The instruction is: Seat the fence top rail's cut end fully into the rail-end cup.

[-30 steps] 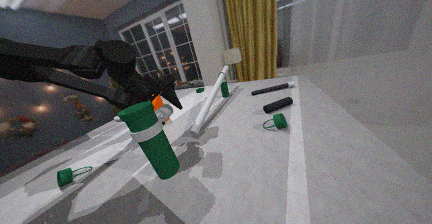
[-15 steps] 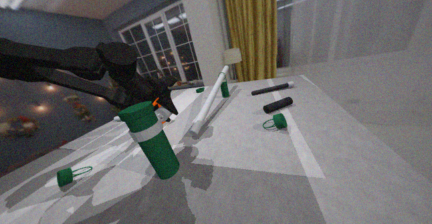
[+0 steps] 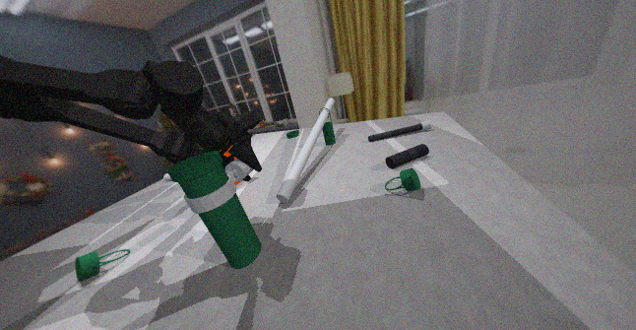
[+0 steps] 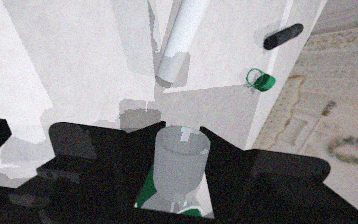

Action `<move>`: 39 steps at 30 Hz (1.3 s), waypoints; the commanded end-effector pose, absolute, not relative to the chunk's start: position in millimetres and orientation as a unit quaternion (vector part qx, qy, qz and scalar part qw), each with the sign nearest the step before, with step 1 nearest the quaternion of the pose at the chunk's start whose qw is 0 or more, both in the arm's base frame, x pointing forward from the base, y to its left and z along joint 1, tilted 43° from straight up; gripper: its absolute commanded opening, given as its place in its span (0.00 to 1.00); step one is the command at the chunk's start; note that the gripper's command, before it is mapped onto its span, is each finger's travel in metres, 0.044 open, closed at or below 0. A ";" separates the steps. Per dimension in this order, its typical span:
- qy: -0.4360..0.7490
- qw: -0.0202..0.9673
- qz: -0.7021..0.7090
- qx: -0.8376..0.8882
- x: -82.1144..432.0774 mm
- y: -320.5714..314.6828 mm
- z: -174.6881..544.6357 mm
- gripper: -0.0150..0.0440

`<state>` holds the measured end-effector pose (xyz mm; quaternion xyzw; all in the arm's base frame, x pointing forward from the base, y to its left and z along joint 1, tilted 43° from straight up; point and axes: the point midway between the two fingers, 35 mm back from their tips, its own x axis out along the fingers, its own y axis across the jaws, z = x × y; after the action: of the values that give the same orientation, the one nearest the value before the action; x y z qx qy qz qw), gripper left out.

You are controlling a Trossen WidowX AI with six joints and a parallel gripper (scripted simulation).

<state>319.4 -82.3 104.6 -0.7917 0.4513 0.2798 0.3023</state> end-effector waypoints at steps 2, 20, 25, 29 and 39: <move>0.459 0.313 0.262 -0.789 323.9 -81.7 103.8 0.25; 0.483 0.343 0.209 -0.778 335.9 -81.6 102.8 0.25; 0.490 0.351 0.194 -0.774 339.4 -81.8 102.7 0.25; 0.492 0.354 0.188 -0.773 340.8 -81.9 102.7 0.25; 0.491 0.352 0.192 -0.774 340.0 -81.9 102.7 0.25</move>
<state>340.4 -82.1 102.8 -0.7725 0.4935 0.1877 0.3529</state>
